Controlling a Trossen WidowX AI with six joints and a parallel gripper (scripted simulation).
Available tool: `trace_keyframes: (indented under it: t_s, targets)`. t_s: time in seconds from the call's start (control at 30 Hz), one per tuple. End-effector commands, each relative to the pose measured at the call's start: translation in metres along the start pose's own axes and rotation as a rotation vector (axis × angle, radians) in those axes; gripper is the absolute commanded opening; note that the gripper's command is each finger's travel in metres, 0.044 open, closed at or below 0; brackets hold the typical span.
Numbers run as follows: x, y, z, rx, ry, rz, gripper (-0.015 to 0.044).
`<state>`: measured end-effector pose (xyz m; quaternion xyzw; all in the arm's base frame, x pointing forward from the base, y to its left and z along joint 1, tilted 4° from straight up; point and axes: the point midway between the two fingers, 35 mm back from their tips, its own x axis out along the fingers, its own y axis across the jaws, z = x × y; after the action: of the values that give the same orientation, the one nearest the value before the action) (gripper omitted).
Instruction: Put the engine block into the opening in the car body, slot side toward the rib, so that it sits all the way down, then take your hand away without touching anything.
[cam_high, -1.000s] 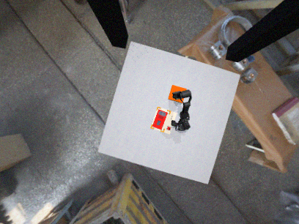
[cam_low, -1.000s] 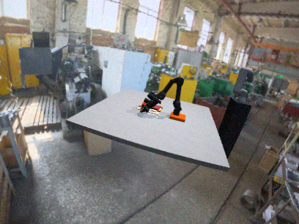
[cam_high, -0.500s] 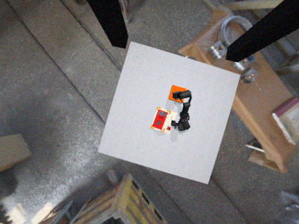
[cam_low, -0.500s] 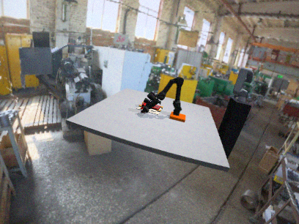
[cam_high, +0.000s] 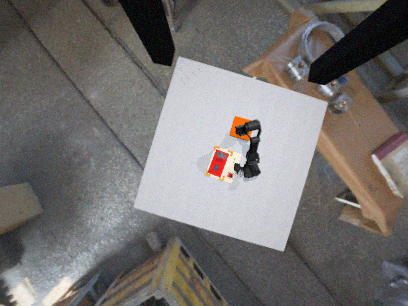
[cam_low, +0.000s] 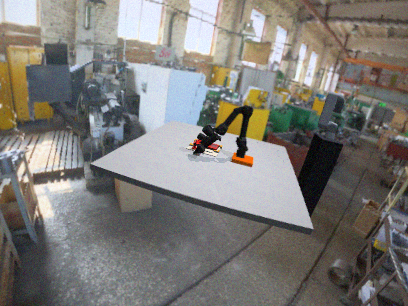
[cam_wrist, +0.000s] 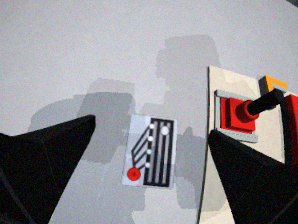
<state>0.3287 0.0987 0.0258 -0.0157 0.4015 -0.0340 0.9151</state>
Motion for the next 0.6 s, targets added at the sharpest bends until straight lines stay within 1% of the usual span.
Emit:
trace_keyframes:
  t_s: [0.0,0.17,0.57]
  targets:
    - [-0.013,0.000,0.000,0.004,-0.001,0.000,0.0440]
    - [-0.030,0.000,-0.002,0.004,0.000,0.001,0.0440]
    - [-0.027,0.002,0.002,0.001,-0.008,0.007,0.0440]
